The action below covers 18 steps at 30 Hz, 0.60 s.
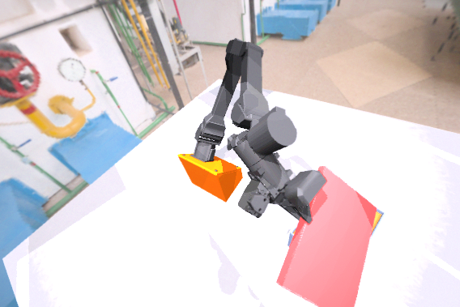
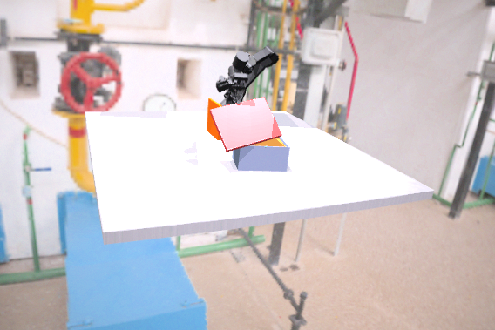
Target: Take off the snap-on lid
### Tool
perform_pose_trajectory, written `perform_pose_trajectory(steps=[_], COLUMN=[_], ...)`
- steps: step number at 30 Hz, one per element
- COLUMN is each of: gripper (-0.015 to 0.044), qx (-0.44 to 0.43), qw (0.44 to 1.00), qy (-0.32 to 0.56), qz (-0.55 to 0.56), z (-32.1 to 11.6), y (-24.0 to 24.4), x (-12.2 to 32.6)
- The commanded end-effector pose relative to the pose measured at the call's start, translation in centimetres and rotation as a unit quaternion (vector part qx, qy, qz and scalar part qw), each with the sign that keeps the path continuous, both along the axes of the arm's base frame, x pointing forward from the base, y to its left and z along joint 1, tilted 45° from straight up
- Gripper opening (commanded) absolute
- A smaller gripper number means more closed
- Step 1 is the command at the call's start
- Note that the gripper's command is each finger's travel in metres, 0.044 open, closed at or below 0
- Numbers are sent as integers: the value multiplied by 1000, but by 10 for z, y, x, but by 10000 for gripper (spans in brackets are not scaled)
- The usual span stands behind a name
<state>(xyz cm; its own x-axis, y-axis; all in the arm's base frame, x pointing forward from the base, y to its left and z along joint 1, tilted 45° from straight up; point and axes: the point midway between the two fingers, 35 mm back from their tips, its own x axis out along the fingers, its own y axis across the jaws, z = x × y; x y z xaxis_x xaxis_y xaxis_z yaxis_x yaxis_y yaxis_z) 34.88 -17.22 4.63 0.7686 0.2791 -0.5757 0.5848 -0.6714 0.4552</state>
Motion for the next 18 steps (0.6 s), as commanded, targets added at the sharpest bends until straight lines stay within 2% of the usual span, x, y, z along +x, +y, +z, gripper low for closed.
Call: perform_pose_trajectory(steps=[1,18], gripper=[0,0], qx=[0,-1], qw=[1000,1000], qy=[1,1], qz=[-1,-1], z=[-7,-30], y=[-7,-30], x=[-3,-14])
